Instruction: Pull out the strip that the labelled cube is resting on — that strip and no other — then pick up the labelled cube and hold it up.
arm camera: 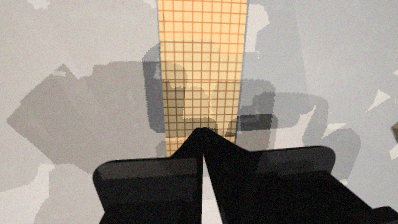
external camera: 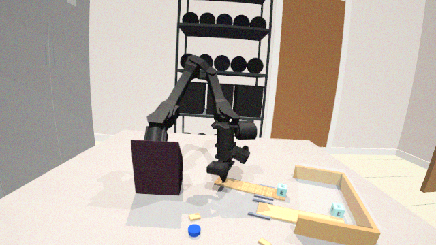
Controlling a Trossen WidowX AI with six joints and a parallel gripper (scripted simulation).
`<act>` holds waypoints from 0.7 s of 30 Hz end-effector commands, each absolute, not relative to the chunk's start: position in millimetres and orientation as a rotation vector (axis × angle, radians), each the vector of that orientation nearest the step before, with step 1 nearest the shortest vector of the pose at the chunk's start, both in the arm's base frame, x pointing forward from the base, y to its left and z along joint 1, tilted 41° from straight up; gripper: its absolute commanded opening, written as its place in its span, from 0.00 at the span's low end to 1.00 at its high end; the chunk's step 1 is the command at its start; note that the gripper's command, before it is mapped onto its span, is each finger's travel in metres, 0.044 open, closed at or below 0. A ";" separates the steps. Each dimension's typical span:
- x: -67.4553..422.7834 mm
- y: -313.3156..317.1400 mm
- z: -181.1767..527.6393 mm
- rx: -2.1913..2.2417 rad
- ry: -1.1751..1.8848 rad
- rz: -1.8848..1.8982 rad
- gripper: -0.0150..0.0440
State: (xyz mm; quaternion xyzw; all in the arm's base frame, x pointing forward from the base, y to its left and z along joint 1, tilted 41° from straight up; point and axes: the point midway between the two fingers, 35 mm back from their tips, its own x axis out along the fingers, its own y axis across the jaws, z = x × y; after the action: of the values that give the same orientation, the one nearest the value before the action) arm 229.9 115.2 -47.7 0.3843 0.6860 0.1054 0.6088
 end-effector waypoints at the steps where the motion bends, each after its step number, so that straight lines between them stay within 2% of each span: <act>1: 219.2 119.6 -50.2 0.890 1.622 0.244 0.25; 12: 219.2 119.6 -50.2 0.890 1.622 0.244 0.25; 21: 231.4 87.4 -16.5 0.888 1.620 0.243 0.25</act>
State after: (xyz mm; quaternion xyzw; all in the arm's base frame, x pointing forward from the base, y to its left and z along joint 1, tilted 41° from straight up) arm 230.0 92.7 -25.9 0.3839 0.6976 0.0991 0.5968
